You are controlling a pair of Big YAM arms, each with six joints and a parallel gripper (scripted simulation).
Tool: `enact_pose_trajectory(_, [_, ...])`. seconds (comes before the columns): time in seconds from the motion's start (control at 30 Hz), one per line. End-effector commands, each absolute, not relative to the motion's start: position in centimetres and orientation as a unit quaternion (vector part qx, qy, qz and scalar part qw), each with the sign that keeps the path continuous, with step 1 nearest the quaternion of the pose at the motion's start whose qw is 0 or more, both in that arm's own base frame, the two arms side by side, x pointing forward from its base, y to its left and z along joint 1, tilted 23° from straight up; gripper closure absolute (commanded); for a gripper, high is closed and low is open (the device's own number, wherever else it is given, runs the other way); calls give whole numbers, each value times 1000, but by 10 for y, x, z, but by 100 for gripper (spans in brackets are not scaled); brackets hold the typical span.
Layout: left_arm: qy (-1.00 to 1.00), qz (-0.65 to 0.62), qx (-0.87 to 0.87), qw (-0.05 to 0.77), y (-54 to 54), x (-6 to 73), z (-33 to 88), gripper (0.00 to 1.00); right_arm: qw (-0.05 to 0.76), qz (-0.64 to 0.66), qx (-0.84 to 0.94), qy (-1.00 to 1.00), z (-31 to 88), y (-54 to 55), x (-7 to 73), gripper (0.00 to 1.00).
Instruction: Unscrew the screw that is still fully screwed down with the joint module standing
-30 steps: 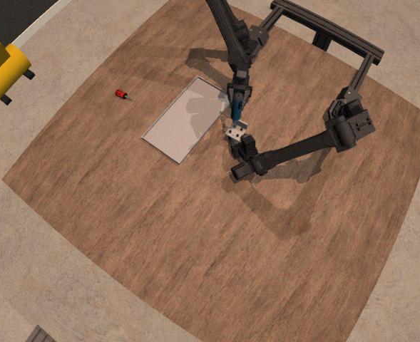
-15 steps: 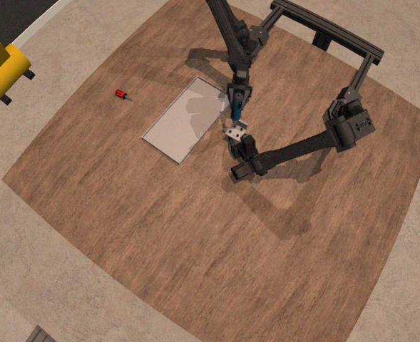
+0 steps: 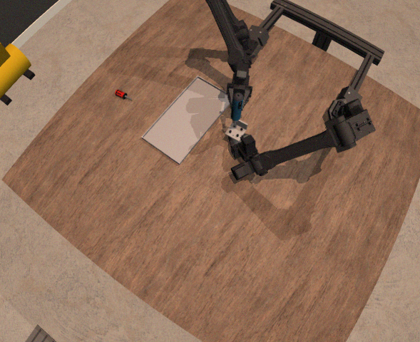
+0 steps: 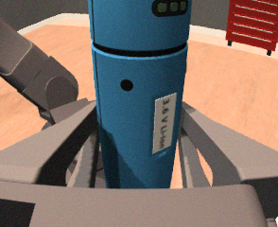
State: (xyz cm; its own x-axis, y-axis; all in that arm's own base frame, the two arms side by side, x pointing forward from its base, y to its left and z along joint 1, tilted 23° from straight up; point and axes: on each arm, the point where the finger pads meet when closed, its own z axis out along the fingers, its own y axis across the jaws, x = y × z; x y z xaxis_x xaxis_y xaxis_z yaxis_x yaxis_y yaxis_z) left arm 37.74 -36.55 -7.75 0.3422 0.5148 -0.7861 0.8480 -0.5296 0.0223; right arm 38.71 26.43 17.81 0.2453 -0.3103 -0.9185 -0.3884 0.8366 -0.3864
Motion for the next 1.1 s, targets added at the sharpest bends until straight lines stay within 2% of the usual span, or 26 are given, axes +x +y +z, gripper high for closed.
enact_pose_trajectory(0.0, [427, -373, 791, 229, -370, 384, -72, 41, 742, 28, -276, 610, 179, 260, 389, 58])
enact_pose_trajectory(1.07, [427, -373, 791, 229, -370, 384, -72, 41, 741, 28, -276, 611, 178, 259, 389, 58])
